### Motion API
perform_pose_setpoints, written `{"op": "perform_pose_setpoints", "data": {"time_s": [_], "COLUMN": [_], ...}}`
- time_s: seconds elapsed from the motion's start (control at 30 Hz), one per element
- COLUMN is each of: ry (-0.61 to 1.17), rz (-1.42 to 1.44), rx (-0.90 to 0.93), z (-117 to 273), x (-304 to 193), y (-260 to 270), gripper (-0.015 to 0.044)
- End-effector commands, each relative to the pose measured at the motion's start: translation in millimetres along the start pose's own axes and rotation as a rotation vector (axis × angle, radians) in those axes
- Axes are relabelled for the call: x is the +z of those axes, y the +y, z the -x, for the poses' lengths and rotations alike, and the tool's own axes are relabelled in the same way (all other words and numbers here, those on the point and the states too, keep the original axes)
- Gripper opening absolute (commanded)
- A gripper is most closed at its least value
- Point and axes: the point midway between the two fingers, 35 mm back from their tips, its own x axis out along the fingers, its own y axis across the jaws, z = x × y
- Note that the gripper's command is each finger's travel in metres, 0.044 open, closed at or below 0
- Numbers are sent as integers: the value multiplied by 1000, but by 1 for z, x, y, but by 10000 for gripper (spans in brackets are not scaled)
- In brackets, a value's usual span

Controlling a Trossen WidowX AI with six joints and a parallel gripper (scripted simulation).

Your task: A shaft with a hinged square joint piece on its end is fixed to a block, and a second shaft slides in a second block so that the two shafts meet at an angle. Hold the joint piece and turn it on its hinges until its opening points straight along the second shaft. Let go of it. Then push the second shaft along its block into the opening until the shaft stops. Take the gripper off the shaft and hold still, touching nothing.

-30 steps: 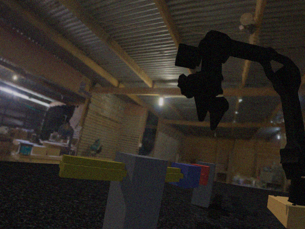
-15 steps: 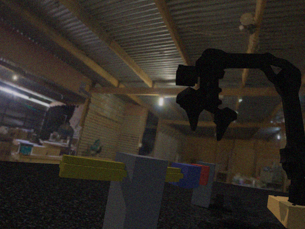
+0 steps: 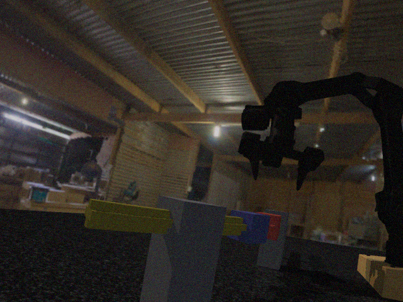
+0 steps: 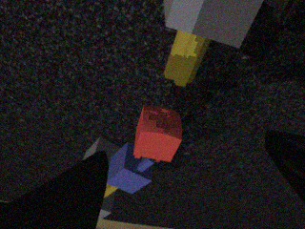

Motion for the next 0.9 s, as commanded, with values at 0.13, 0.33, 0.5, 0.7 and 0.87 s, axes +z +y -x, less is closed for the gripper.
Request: {"op": "perform_pose_setpoints", "data": {"time_s": [0.13,0.33,0.5,0.7,0.87], "ry": [84,122,122,89,23], "rz": [-251,-360,-360,-280,-120], "rx": [58,83,83,93,102], "z": [-2,-3,-3,1,8], "x": [14,20,20,31,52], "y": [-7,-10,-10,-10,-12], "gripper": [440,440,440,440,440]}}
